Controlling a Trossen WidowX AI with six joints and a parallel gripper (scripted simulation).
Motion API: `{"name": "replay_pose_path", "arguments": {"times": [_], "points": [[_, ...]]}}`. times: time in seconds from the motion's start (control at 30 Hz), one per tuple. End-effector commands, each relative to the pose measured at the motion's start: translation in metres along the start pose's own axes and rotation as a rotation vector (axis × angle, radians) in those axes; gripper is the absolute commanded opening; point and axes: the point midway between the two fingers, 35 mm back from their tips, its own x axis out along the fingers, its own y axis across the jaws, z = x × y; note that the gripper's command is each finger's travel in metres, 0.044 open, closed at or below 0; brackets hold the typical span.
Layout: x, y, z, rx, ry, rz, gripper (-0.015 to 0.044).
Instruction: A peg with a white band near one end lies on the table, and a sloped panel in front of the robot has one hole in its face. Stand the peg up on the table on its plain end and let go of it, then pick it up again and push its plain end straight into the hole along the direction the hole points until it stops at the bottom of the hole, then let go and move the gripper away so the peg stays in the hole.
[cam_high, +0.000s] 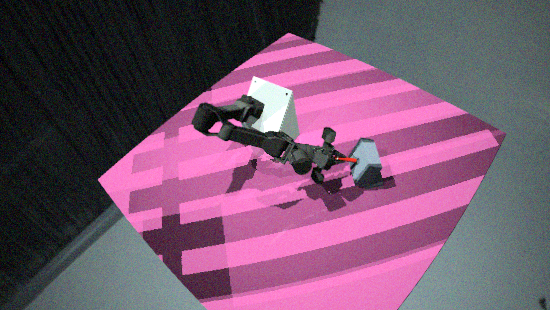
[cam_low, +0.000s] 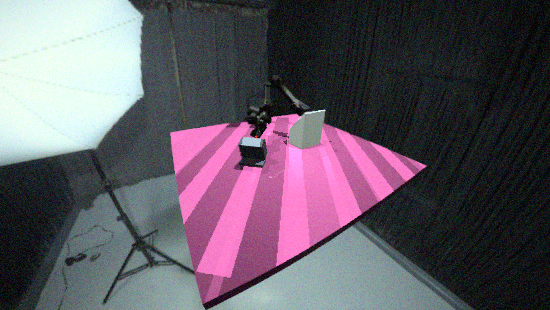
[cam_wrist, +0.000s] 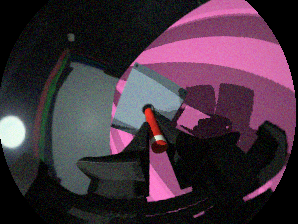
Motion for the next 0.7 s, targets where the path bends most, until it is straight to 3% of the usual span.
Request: {"name": "replay_pose_path", "arguments": {"times": [0.0,0.67], "points": [[-0.0009,0.0001,0.0011,-0.002,-0.003,0.0,0.0],[0.0064,-0.0005,-0.0016,-0.002,-0.003,0.0,0.0]]}}
